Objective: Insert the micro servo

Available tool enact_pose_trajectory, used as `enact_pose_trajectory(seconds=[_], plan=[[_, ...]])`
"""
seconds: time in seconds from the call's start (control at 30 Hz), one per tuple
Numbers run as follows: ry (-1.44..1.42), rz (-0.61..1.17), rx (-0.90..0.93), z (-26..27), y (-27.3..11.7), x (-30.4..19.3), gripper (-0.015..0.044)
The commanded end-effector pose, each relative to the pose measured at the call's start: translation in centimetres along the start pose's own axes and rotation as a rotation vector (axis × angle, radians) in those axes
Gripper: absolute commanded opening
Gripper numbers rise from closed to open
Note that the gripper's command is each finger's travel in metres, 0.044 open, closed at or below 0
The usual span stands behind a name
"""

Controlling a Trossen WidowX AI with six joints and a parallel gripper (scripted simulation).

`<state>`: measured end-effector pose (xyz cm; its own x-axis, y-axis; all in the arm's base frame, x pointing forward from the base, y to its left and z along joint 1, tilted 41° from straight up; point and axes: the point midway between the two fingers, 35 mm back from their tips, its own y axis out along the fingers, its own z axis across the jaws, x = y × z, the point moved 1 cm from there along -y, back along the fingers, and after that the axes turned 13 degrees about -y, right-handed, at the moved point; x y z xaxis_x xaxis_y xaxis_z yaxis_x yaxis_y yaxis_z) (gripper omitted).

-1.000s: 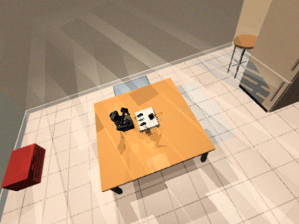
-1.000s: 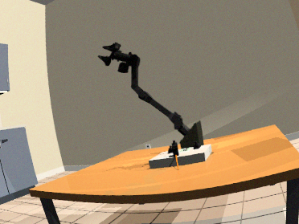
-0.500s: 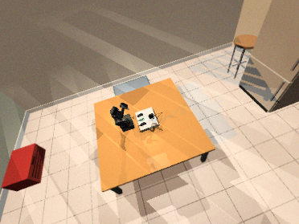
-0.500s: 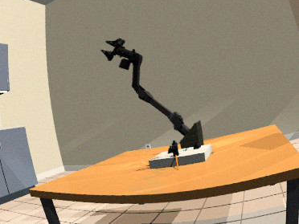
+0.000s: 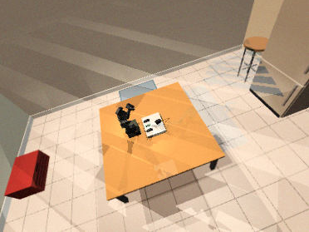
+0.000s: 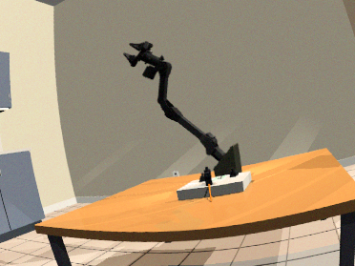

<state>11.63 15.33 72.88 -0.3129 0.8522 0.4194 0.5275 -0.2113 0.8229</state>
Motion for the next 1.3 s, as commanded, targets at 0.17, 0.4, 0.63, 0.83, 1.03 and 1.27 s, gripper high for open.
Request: enact_pose_trajectory(seconds=[0.17, 0.4, 0.63, 0.83, 1.03, 1.27], plan=[[-0.043, -0.057, 0.025, 2.9, -0.3, 1.2, 0.0440], [-0.069, -0.102, 0.060, 5.8, -0.6, 2.1, 0.0440], [-0.083, -0.130, 0.121, 9.1, -0.9, 2.5, 0.0440], [-0.126, -0.150, 0.136, 10.7, -0.9, 2.5, 0.0440], [-0.137, -0.165, 0.175, 12.6, -1.1, 2.6, 0.0440], [-0.173, -0.177, 0.204, 14.6, -1.1, 2.0, 0.0440]])
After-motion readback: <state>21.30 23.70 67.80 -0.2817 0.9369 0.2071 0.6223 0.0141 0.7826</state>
